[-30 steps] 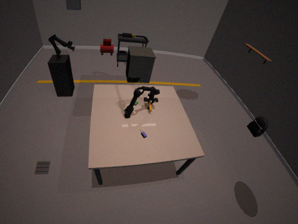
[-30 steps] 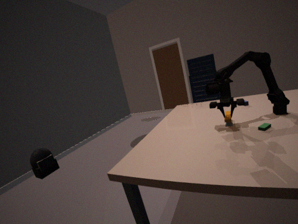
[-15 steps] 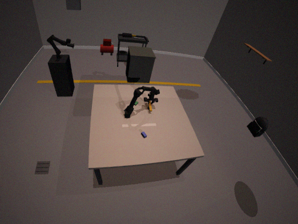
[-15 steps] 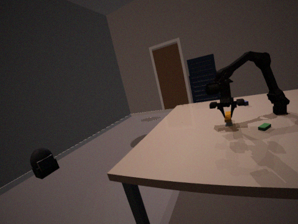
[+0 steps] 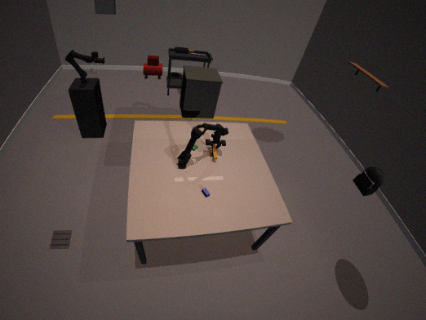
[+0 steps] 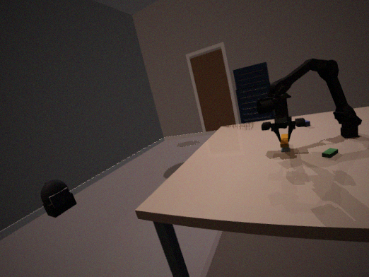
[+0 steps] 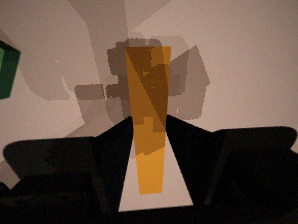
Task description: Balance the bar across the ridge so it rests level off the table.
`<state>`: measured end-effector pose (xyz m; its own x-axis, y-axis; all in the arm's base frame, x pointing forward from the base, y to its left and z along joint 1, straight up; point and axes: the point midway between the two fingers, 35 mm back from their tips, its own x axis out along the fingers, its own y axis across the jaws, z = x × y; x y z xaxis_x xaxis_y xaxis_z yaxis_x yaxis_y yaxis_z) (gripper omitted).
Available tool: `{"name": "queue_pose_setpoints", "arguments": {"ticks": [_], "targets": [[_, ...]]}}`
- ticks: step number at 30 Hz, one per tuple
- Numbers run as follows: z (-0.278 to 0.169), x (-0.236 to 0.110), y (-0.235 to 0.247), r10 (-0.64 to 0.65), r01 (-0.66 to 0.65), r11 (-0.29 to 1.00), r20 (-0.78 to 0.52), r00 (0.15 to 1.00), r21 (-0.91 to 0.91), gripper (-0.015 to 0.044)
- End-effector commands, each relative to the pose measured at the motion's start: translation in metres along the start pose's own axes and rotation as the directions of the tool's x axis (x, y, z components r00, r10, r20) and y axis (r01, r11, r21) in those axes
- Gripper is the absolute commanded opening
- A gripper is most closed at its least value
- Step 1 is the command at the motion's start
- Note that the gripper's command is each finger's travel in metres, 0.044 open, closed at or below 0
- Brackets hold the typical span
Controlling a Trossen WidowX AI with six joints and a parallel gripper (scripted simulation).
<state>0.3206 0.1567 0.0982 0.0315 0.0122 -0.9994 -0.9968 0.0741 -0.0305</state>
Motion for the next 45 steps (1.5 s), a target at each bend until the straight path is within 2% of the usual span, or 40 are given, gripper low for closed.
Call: {"name": "queue_pose_setpoints", "arguments": {"ticks": [1,45], "targets": [[0.0000,0.0014,0.0006,0.003,-0.003,1.000,0.001,1.000,0.002,0.0000],[0.0000,0.0051,0.0010,0.003,-0.003,1.000,0.001,1.000,0.002,0.0000]]}}
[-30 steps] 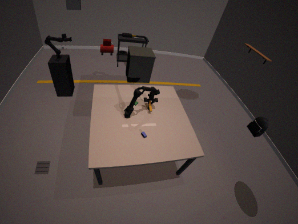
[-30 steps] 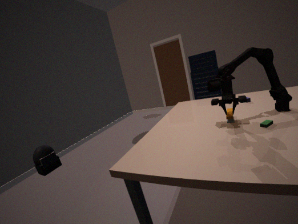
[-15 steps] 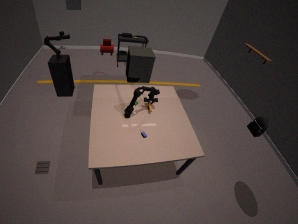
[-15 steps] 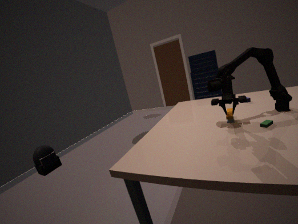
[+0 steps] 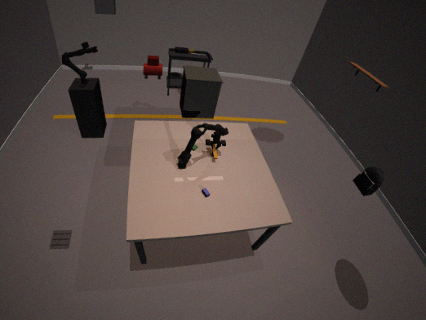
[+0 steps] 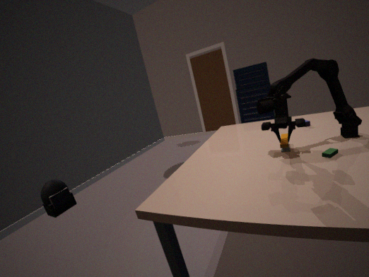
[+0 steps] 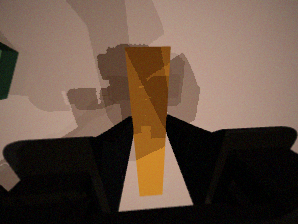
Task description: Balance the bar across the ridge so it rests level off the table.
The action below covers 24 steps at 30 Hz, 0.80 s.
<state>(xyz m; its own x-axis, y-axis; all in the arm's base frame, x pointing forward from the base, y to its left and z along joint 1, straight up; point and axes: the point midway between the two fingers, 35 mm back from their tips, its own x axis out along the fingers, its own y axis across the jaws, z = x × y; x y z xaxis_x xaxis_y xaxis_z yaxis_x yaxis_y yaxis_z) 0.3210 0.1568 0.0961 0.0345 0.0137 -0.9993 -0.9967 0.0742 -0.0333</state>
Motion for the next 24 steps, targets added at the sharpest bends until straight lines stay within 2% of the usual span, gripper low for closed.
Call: {"name": "queue_pose_setpoints", "arguments": {"ticks": [1,24], "targets": [[-0.0001,0.0031,0.0013,0.006,-0.006,1.000,0.000,1.000,0.002,0.0000],[0.0001,0.0048,0.0014,0.006,-0.006,1.000,0.000,1.000,0.002,0.0000]]}}
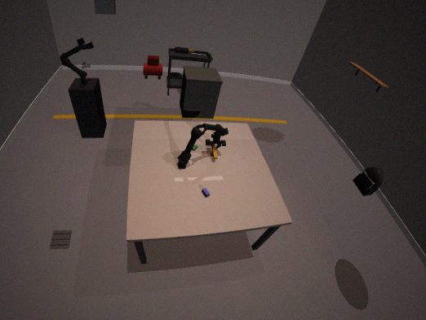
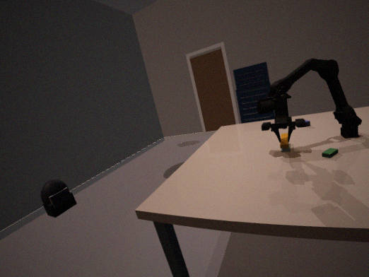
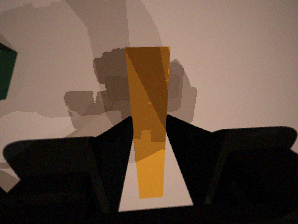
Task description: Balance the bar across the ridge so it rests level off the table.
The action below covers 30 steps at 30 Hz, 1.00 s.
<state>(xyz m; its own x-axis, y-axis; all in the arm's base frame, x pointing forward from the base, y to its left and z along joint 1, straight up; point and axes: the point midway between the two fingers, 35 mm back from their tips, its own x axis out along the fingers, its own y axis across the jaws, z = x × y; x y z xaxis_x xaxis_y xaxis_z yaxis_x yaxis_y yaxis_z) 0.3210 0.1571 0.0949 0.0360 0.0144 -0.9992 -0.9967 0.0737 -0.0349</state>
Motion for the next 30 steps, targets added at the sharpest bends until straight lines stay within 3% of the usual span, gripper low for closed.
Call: {"name": "queue_pose_setpoints", "arguments": {"ticks": [1,30], "targets": [[-0.0002,0.0032,0.0015,0.008,-0.008,1.000,-0.001,1.000,0.003,0.0000],[-0.0001,0.0000,0.0007,0.003,-0.003,1.000,-0.002,1.000,-0.001,0.0000]]}}
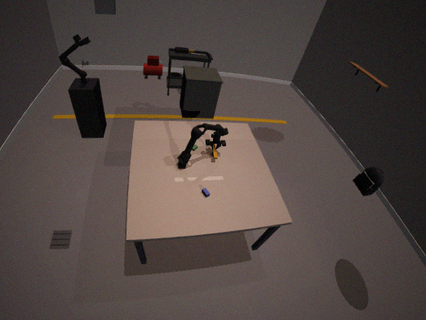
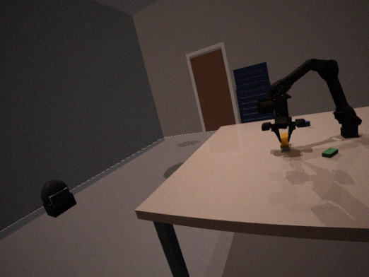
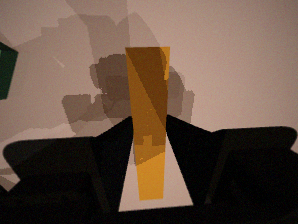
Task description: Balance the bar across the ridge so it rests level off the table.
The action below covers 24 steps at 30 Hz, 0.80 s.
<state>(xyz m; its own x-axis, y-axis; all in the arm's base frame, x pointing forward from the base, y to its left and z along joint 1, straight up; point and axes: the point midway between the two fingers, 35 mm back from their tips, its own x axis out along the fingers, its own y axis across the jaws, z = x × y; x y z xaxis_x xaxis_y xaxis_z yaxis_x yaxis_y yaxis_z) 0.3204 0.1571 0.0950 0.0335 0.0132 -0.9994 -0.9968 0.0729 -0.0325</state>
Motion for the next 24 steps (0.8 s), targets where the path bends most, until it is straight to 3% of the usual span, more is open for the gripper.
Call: {"name": "queue_pose_setpoints", "arguments": {"ticks": [1,20,24], "targets": [[0.0000,0.0001,0.0000,0.000,0.000,1.000,0.000,1.000,0.000,0.0000],[0.0000,0.0001,0.0000,0.000,0.000,1.000,0.000,1.000,0.000,0.0000],[0.0000,0.0001,0.0000,0.000,0.000,1.000,0.000,1.000,0.000,0.0105]]}}
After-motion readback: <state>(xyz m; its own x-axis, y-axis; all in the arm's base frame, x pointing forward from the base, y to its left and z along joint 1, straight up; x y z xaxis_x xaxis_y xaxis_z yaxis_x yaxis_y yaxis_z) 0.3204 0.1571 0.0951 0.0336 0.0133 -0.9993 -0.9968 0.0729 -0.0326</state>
